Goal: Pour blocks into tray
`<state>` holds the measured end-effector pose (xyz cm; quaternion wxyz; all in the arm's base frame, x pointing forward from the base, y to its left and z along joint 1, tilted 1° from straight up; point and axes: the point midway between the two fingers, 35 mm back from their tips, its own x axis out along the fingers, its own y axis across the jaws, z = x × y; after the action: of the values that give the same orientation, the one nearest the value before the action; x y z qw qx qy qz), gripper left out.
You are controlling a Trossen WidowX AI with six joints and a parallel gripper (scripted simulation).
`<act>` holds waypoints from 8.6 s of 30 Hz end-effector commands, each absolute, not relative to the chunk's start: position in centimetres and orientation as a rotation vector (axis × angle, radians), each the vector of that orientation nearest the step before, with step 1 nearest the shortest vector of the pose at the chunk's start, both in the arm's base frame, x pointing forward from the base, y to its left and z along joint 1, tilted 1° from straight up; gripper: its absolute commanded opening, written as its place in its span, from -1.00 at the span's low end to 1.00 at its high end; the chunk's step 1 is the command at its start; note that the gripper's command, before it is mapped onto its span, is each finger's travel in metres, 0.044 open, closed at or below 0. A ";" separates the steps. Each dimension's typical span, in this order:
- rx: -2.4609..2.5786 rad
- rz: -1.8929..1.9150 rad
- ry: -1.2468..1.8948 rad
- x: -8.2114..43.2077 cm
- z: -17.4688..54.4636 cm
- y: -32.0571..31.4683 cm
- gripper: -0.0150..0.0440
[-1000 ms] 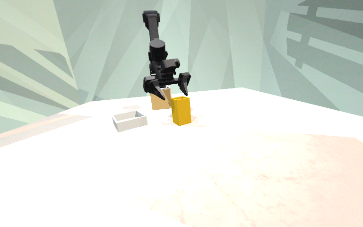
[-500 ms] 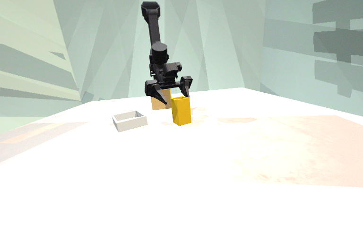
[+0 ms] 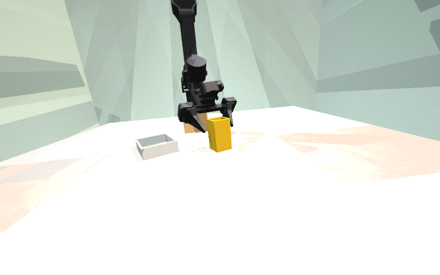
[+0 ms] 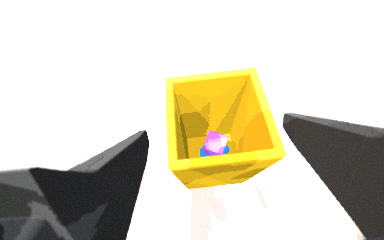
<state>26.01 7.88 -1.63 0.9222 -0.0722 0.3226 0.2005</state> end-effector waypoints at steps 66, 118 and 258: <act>-0.145 0.408 0.659 28.5 -1.1 9.0 -0.49; 0.050 -0.125 0.672 29.2 2.9 -5.2 -0.49; 2.551 -1.039 -0.325 27.2 0.0 -13.4 -0.49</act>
<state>27.22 -13.33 0.04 0.2115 0.8979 -0.1008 -0.3728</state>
